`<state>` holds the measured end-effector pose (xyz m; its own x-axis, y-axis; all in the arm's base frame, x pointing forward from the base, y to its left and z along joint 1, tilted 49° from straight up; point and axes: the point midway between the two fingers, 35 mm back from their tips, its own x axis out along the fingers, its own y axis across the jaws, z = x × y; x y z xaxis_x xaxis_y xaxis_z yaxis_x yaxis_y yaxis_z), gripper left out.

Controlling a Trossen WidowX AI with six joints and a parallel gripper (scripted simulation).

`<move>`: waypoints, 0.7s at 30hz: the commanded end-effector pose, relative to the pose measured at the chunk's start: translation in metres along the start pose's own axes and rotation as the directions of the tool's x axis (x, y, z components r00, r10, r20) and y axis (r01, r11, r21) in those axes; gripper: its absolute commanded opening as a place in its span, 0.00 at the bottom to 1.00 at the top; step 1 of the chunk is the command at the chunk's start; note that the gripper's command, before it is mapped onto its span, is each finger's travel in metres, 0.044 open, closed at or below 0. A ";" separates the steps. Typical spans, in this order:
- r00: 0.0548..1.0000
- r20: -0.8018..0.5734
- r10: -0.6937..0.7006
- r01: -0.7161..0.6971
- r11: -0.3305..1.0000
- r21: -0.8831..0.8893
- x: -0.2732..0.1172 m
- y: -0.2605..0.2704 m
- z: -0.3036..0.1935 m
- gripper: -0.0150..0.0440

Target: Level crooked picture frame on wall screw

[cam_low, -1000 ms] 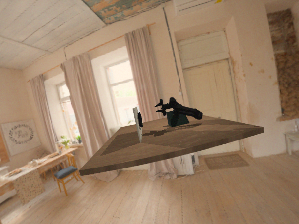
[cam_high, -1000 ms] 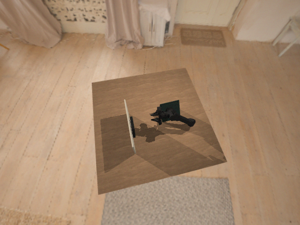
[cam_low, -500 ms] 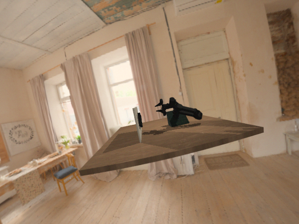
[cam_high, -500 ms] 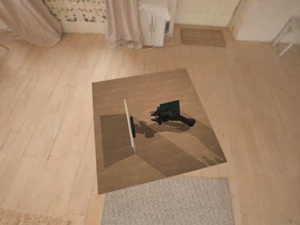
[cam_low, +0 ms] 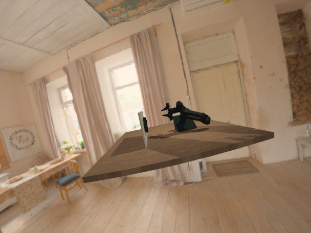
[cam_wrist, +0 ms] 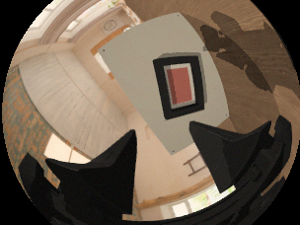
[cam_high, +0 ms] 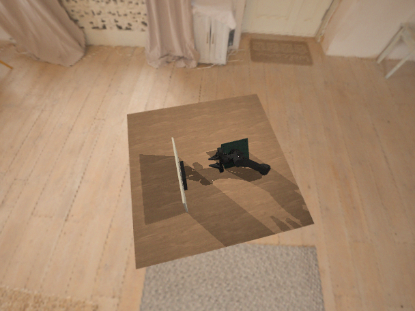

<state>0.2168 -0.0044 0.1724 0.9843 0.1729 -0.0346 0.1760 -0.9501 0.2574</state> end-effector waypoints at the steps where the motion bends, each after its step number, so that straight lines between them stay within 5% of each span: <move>1: 1.000 -0.001 -0.006 0.006 1.000 0.007 0.000 -0.001 0.000 0.69; 11: 1.000 0.000 0.000 0.000 1.000 -0.001 0.001 0.000 0.000 0.69; 21: 1.000 -0.003 -0.002 0.002 0.998 -0.057 0.041 -0.007 0.004 0.69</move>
<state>0.2466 0.0039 0.1744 0.9838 0.1785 -0.0170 0.1754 -0.9379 0.2992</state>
